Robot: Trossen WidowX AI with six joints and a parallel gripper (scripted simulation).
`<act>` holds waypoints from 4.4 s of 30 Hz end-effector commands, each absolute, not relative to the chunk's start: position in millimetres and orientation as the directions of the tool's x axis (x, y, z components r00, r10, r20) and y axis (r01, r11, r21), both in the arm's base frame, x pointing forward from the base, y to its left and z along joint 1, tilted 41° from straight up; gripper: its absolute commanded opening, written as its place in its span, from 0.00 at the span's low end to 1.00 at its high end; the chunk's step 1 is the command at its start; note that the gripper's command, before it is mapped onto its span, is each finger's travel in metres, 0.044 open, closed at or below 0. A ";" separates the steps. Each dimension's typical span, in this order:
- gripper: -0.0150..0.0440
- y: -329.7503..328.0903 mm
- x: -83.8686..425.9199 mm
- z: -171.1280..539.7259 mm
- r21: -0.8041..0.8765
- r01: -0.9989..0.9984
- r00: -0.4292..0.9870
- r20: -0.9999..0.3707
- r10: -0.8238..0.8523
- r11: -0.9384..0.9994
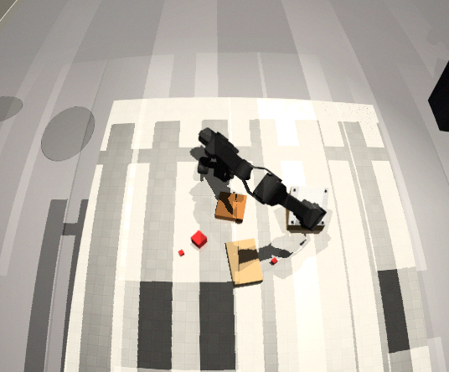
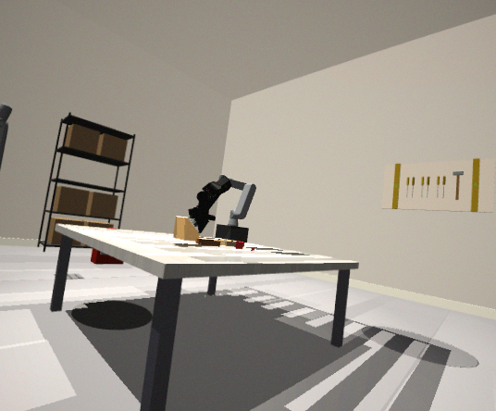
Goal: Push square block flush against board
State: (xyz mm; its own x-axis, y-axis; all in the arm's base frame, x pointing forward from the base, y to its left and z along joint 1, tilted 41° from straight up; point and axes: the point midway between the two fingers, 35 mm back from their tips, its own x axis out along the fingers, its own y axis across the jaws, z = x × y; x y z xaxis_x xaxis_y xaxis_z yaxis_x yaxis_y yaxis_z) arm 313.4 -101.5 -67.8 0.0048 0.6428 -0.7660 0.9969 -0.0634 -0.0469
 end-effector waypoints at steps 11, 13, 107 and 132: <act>0.25 -64.7 310.8 -111.5 -0.064 0.995 -0.003 -0.765 0.645 -0.072; 0.25 -64.1 311.0 -110.9 -0.064 0.995 -0.003 -0.765 0.644 -0.072; 0.25 -7.8 319.2 -62.6 -0.065 0.995 -0.002 -0.765 0.644 -0.073; 0.25 -19.0 319.8 -72.2 -0.065 0.995 -0.003 -0.765 0.644 -0.073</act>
